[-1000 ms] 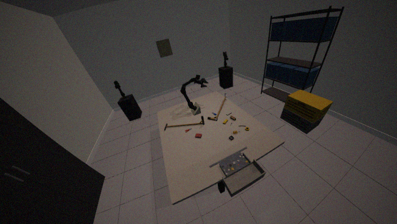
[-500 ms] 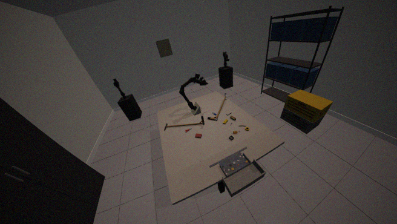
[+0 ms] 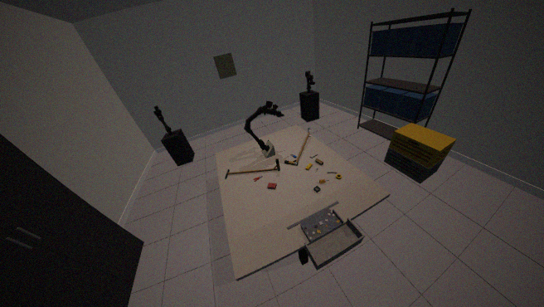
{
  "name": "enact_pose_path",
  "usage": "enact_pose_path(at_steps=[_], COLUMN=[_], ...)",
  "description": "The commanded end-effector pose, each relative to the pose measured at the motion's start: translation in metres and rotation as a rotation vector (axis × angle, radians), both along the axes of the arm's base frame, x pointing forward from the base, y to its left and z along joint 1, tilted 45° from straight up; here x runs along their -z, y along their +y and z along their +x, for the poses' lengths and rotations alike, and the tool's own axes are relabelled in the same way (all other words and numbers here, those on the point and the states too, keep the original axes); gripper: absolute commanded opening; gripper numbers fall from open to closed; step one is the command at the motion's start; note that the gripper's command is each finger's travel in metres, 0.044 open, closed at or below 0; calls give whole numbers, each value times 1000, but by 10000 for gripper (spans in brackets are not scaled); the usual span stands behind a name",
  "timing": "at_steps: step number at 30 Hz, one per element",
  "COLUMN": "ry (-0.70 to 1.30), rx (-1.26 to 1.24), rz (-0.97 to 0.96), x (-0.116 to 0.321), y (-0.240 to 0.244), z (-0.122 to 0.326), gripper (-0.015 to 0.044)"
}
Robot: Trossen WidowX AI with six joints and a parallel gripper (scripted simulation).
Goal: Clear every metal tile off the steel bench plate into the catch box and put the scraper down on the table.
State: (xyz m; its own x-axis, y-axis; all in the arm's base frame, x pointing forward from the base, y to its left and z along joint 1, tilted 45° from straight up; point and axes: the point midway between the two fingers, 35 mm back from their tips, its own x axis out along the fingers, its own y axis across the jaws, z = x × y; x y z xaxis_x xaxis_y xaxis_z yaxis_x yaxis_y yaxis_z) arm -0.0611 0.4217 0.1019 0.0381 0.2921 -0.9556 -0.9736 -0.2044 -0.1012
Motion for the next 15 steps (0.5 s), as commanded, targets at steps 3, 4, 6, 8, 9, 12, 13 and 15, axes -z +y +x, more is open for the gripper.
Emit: enact_pose_path(at_steps=[3, 4, 6, 8, 9, 12, 13, 15], ry=[20, 20, 20, 20, 20, 20, 20, 20], rx=[13, 13, 13, 13, 13, 13, 13, 13], rz=[-4, -4, -4, -4, -4, -4, -4, -4], x=[2, 2, 2, 2, 2, 2, 2, 2], y=[-1, -1, -1, -1, -1, -1, -1, -1], z=[3, 3, 3, 3, 3, 3, 3, 3], gripper=[440, 440, 440, 440, 440, 440, 440, 440])
